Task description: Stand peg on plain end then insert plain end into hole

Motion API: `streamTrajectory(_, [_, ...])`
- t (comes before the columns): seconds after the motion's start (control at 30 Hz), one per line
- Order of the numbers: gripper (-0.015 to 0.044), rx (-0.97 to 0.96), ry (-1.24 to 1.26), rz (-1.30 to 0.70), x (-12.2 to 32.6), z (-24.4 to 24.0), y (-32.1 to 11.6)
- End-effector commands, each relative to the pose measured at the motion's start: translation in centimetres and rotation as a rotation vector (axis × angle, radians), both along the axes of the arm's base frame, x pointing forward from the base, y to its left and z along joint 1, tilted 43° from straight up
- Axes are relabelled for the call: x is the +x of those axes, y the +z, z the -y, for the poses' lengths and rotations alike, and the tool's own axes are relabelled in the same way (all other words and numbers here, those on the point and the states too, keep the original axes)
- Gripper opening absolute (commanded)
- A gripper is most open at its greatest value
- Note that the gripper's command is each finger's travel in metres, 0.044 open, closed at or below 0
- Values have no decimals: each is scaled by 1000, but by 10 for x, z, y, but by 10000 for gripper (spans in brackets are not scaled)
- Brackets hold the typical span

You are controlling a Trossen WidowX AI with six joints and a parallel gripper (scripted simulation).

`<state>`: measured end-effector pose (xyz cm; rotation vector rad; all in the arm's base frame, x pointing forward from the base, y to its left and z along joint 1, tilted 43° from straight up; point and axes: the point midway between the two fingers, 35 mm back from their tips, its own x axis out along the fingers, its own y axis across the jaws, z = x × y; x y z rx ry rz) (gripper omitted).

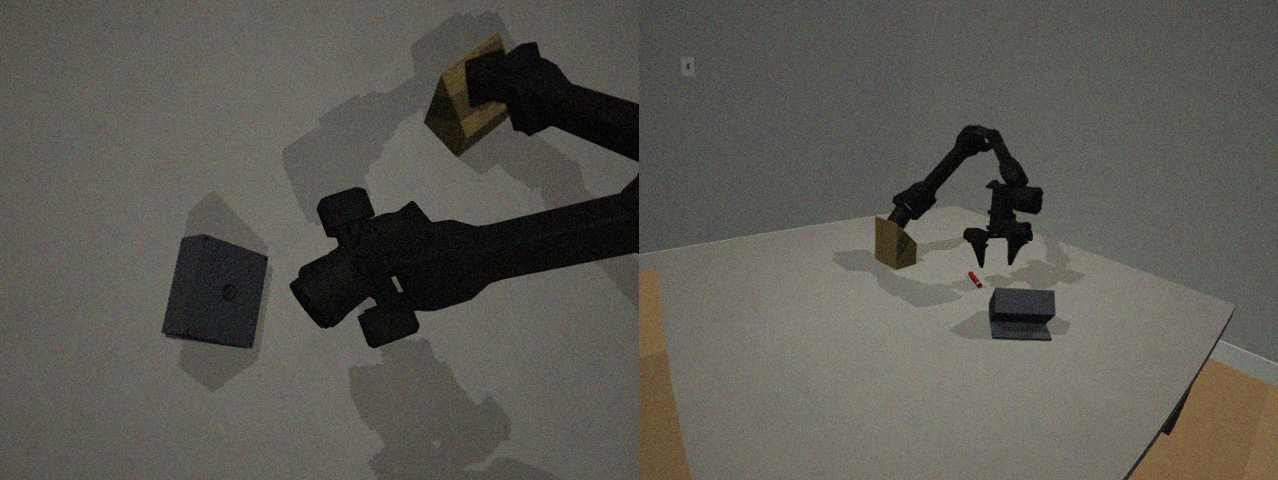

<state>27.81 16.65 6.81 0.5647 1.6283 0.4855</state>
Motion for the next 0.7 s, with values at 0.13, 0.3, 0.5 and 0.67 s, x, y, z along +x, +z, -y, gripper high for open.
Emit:
streamTrajectory(0.13, [440, 33, -112, -202, -22, 38, -8])
streamTrajectory(0.3, [440, 34, -115, -206, -22, 38, -9])
streamTrajectory(0.5, [440, 33, -115, -206, -23, 32, -16])
streamTrajectory(0.67, [440, 32, -115, -205, -23, 27, -22])
